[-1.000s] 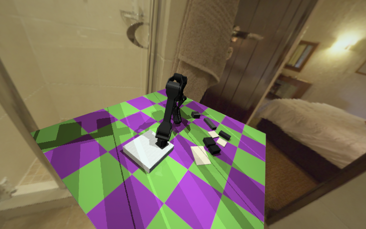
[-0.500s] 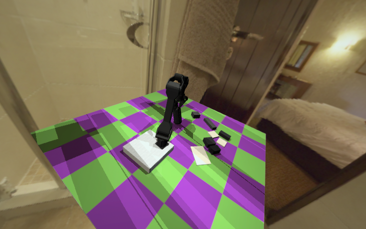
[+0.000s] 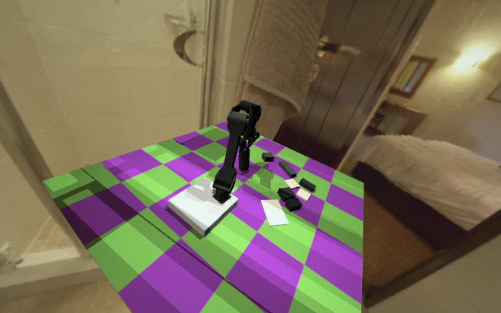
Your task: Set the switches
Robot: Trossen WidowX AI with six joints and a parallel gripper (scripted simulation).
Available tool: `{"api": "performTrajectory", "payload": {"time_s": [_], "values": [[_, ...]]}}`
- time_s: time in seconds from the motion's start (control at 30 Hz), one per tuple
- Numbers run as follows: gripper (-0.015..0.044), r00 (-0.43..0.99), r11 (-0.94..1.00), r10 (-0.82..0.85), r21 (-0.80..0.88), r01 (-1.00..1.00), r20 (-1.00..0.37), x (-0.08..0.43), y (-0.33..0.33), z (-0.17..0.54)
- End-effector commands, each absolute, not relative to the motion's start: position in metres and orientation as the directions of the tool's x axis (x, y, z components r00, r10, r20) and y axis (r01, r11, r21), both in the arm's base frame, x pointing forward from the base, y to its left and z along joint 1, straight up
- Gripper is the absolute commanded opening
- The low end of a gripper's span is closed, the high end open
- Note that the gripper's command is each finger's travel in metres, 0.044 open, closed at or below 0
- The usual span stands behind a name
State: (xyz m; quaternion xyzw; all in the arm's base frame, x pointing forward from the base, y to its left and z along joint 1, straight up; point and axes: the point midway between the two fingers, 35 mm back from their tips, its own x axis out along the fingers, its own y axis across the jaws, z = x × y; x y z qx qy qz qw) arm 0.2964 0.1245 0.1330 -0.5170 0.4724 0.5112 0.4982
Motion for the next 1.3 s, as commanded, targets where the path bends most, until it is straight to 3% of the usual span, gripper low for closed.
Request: {"api": "performTrajectory", "payload": {"time_s": [0.0, 1.27], "values": [[0.0338, 0.027, -0.056, 0.011, -0.027, -0.998, -1.000, 0.296, 0.117, 0.131], [0.0338, 0.027, -0.056, 0.007, -0.027, -0.998, -1.000, 0.299, 0.070, 0.130]]}}
